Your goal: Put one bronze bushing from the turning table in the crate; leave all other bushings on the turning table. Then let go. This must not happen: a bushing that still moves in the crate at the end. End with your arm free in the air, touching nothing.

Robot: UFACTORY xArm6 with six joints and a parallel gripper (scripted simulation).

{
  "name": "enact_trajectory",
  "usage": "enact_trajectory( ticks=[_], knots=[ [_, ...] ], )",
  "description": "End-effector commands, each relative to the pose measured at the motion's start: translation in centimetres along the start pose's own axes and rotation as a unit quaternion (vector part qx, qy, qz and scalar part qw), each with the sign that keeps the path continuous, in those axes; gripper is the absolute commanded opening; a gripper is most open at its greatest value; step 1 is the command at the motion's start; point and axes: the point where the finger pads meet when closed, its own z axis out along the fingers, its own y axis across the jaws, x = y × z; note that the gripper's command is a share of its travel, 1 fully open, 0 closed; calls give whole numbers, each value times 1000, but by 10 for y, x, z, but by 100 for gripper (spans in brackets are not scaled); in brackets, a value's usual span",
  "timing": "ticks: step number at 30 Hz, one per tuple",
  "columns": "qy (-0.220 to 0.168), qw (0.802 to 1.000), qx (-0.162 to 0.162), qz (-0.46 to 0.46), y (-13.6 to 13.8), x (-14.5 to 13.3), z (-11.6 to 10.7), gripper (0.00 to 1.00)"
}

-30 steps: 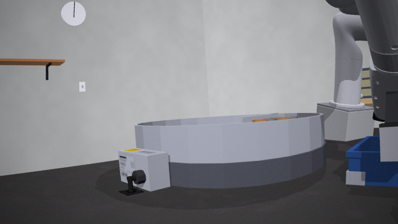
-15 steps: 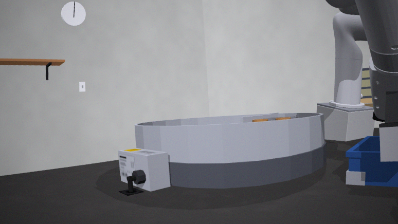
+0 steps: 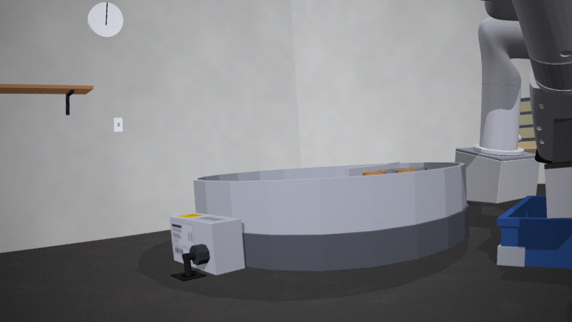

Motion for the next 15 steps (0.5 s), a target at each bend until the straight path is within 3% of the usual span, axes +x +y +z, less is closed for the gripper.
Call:
enact_trajectory(
  ticks=[1, 9, 15],
  knots=[
    [3, 1000, 1, -1, -1, -13, -18, 12],
    [3, 1000, 1, -1, -1, -38, -47, 12],
    [3, 1000, 1, -1, -1, -46, -57, 12]
  ],
)
